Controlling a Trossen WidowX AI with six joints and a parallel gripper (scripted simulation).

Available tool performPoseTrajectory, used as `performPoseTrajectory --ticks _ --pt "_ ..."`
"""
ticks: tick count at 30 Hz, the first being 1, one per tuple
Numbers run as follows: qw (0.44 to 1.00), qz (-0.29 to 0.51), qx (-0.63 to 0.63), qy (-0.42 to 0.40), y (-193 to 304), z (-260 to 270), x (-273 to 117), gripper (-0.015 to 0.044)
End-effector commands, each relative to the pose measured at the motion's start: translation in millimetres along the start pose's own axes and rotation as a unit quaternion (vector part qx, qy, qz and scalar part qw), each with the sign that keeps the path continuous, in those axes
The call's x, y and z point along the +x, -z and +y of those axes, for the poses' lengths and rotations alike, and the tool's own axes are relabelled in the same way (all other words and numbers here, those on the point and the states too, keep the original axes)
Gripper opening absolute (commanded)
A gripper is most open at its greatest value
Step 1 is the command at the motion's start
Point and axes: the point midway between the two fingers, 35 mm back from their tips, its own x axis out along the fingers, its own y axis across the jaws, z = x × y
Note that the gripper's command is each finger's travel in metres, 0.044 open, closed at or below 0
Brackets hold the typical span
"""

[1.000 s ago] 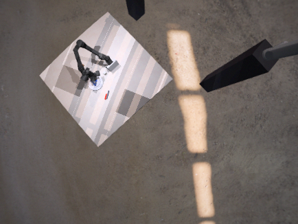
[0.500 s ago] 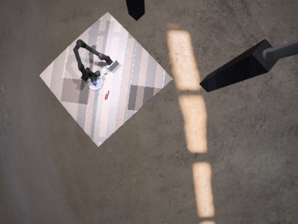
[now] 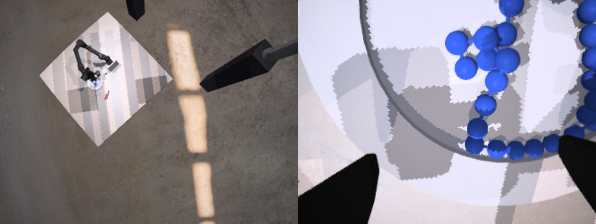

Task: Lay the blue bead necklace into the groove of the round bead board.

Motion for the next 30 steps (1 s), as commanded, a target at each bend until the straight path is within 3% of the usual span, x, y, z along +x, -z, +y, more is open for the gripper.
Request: performPoseTrajectory --ticks 1,17,24,29,30 --pt "1.0 0.0 0.003 0.0 0 0 -1 0.044" --pt "1.0 0.0 0.003 0.0 0 0 -1 0.044" --pt "0.994 -0.001 0.108 0.0 -11 -5 -32 0.0256" --pt "0.994 -0.001 0.112 0.0 -11 -5 -33 0.0125" --pt "0.994 -0.001 0.112 0.0 -11 -5 -32 0.012"
